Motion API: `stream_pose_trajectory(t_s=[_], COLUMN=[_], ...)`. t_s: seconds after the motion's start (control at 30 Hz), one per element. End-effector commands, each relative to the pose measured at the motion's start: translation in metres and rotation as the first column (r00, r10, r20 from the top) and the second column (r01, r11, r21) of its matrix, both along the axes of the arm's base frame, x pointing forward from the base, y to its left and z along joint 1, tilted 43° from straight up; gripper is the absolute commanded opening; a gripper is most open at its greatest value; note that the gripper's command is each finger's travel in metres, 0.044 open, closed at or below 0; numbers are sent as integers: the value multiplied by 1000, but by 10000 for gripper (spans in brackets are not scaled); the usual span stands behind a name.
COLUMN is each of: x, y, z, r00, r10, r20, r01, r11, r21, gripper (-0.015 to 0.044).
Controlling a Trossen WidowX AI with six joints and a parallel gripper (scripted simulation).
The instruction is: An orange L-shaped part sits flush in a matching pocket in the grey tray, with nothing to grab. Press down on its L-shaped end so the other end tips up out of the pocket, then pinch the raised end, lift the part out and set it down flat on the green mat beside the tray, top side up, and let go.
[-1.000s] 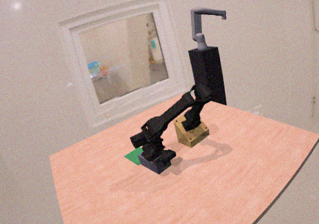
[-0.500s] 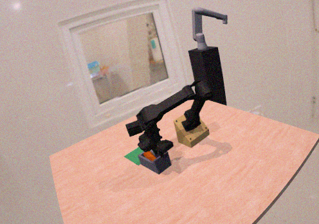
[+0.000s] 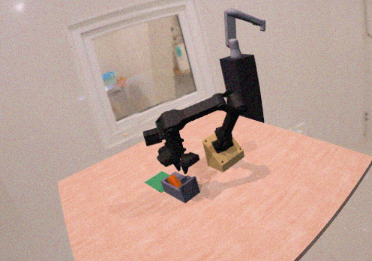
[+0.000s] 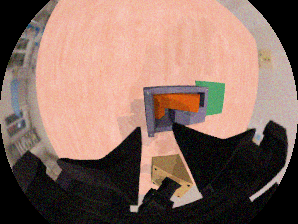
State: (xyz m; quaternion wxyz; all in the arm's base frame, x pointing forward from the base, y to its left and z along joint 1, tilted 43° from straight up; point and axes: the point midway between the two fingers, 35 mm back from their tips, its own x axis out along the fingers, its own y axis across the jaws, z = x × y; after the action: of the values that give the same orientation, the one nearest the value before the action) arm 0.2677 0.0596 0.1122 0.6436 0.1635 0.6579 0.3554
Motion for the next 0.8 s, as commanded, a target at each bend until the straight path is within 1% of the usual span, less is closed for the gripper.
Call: stream_pose_trajectory(t_s=[0.0,0.5,0.53,0.63,0.7,0.77], x=[0,0,0,4,8,12], y=[0,0,-1,-6,-11,-18], z=[0,0,-1,-5,-10,-16], r00=[1000,1000,1000,984,938,848], r10=[-5,-5,-18,-133,-260,-402], r20=[-3,-3,-16,-119,-229,-346], r01=[5,5,18,130,249,376], r11=[1000,1000,1000,991,966,916], r21=[0,0,-3,-30,-74,-143], gripper=[180,180,206,280,280,280])
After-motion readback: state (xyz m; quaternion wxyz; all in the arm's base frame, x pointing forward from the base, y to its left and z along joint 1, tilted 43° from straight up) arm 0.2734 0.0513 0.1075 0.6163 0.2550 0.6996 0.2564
